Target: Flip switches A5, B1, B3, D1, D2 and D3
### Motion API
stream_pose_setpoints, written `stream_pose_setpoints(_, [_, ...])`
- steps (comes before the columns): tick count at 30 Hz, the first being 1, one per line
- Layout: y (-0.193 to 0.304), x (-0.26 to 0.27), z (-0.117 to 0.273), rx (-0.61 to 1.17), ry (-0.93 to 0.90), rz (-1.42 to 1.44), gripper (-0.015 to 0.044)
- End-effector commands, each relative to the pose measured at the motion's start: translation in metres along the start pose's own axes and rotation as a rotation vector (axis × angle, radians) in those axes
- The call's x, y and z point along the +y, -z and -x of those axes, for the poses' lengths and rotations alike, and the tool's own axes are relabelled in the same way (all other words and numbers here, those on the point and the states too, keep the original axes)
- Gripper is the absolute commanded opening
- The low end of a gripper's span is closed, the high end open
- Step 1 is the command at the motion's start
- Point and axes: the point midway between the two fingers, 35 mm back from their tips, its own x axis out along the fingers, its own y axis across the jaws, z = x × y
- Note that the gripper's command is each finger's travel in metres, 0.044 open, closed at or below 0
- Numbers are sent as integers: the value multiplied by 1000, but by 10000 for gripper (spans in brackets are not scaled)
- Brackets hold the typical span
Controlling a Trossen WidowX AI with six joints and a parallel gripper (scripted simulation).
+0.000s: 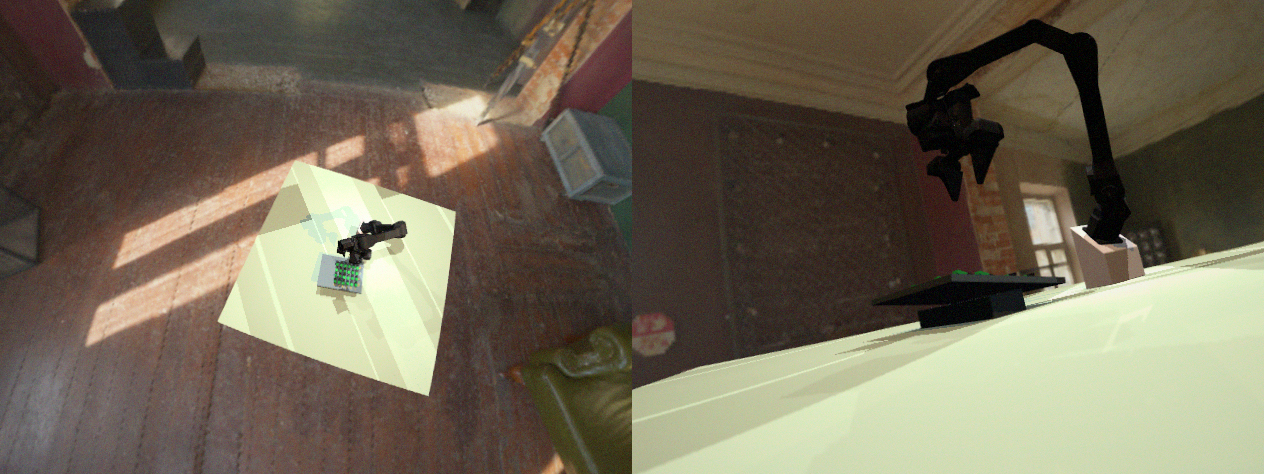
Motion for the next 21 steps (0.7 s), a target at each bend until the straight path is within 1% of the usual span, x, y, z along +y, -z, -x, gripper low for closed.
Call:
stream_pose_setpoints(1, [-2,-2,-3,0,1,2,374])
stream_pose_setpoints(3, [-20,-13,-26,-4,9,17,321])
stream_pose_setpoints(5, [-47,-26,-66,-11,12,42,269])
stream_pose_setpoints(7, [-60,-30,-88,-15,9,57,216])
stream_pose_setpoints(9, [-64,-32,-96,-16,7,62,164])
stream_pose_setpoints(15, [-64,-32,-98,-18,7,62,6])
stream_pose_setpoints(19, [-64,-32,-129,-41,5,62,0])
stream_pose_setpoints(21, [-64,-32,-131,-43,5,62,0])
